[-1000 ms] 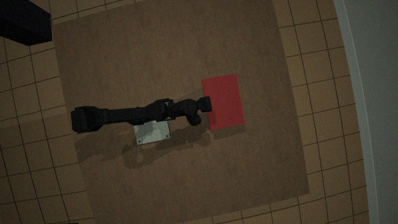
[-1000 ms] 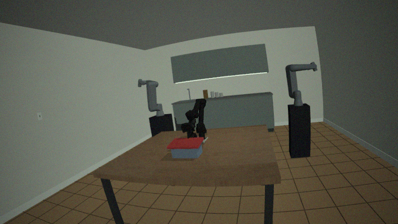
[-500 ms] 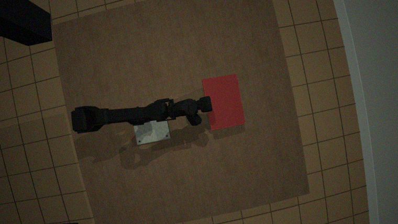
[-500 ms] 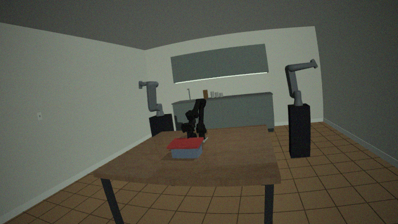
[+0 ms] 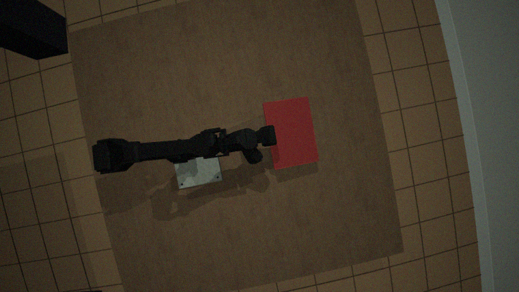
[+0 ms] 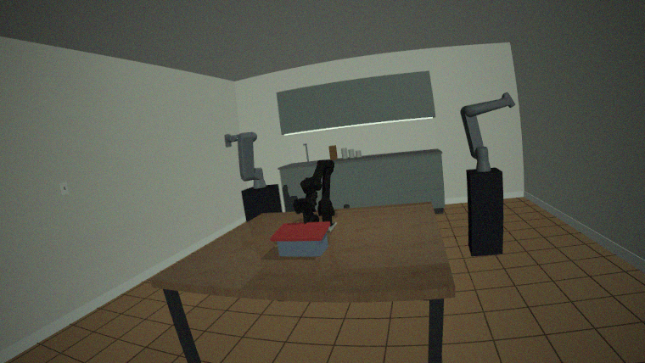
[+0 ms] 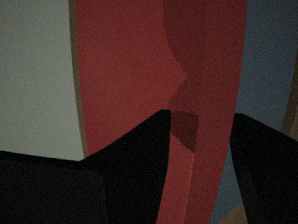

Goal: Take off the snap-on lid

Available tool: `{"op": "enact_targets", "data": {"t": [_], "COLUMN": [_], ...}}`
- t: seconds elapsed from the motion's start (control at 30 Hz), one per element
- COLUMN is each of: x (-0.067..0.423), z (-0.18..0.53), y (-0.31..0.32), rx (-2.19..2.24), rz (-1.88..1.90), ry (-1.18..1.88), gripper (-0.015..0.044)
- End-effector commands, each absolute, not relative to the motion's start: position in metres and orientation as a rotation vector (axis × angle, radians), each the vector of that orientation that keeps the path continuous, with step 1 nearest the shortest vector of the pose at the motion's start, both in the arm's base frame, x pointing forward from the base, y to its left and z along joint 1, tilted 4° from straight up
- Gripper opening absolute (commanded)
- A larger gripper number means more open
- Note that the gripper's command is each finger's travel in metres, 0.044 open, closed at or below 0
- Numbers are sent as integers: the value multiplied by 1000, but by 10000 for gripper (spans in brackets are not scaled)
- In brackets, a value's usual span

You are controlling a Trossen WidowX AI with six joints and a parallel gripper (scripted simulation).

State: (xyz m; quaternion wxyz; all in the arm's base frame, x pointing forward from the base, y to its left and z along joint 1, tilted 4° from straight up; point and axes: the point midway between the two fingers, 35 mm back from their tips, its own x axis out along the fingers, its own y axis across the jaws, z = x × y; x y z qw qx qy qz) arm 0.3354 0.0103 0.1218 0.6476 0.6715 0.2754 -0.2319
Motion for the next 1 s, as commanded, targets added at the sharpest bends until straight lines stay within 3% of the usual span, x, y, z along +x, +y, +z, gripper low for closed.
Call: {"op": "enact_targets", "data": {"t": [0.0, 0.97], "x": [338, 351], "z": [132, 170], "y": [9, 8], "rx": [1531, 1531], "rz": [-519, -519], "ry": [611, 611], "gripper": [0, 0]}}
